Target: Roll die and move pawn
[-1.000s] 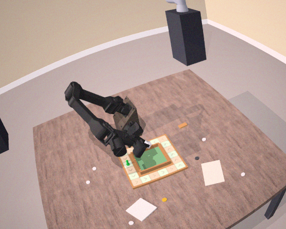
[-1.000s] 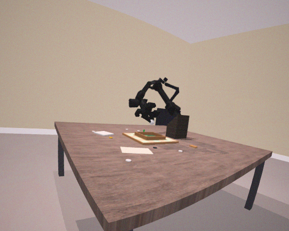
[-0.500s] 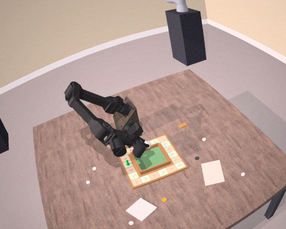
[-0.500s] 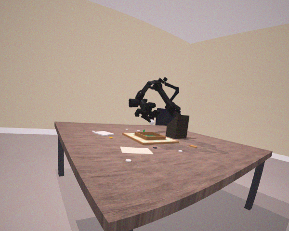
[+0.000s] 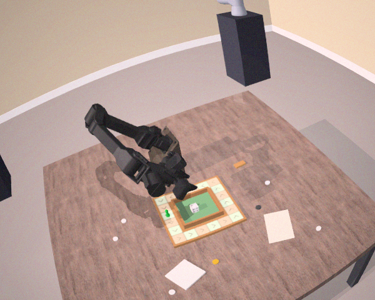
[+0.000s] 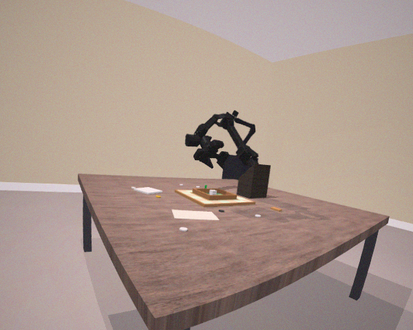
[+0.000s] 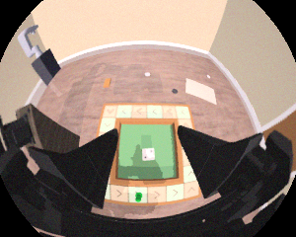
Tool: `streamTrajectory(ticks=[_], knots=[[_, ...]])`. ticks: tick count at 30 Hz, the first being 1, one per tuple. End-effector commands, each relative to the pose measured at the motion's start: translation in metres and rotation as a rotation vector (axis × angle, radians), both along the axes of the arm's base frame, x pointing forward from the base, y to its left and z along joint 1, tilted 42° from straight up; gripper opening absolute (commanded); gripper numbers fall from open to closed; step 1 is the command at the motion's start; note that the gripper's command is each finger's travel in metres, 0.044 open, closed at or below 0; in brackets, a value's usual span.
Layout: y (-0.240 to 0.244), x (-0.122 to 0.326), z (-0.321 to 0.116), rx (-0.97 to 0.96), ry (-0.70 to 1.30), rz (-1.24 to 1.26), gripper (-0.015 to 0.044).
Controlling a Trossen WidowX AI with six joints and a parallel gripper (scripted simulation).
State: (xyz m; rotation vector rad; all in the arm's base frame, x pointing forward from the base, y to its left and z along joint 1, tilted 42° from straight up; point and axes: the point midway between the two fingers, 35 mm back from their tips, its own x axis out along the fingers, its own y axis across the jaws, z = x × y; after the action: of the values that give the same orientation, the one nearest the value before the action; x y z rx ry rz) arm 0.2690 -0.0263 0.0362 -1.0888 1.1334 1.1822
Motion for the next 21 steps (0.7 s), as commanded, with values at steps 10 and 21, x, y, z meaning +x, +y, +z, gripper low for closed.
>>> streamTrajectory(ticks=[10,21], knots=[[-0.005,-0.001,-0.035,-0.704,0.106,-0.048,0.0440],[-0.004,-0.001,-0.036,-0.744,0.091,-0.052,0.0414]])
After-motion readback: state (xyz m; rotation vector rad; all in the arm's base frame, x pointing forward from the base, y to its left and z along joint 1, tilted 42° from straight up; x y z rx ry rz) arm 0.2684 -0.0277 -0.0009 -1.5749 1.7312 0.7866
